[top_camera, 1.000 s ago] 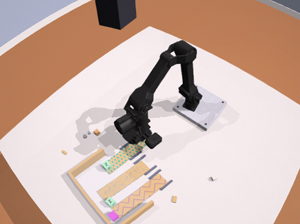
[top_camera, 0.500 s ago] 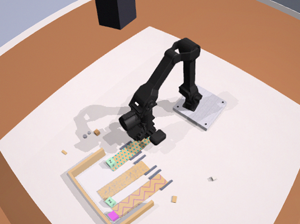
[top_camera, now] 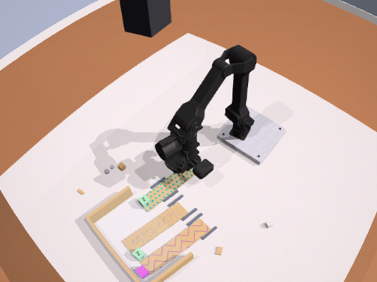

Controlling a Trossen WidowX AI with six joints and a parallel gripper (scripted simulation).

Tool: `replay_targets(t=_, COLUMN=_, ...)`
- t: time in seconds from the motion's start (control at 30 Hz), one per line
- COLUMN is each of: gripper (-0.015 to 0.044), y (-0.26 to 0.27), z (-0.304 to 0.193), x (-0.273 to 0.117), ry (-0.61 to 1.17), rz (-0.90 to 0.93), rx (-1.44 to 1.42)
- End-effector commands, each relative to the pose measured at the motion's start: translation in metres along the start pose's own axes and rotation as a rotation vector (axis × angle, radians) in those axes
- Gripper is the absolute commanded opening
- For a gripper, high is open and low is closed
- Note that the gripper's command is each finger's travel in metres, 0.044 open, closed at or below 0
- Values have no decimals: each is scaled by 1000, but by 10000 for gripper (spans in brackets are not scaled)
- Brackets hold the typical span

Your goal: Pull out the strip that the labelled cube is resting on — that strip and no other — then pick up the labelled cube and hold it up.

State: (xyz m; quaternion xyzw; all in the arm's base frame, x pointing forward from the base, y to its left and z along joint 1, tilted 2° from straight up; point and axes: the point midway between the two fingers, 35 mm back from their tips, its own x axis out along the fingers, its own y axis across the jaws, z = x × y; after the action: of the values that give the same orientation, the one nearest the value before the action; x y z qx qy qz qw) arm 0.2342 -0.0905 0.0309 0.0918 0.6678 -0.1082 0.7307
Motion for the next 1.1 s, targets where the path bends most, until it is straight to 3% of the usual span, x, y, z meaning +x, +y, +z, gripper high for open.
replay_targets(t=0.0, gripper=0, y=1, z=-13, x=5, ry=27, rz=7, rx=-5)
replay_targets(t=1.07, gripper=0, y=2, z=-45, x=4, ry=30, rz=7, rx=-5)
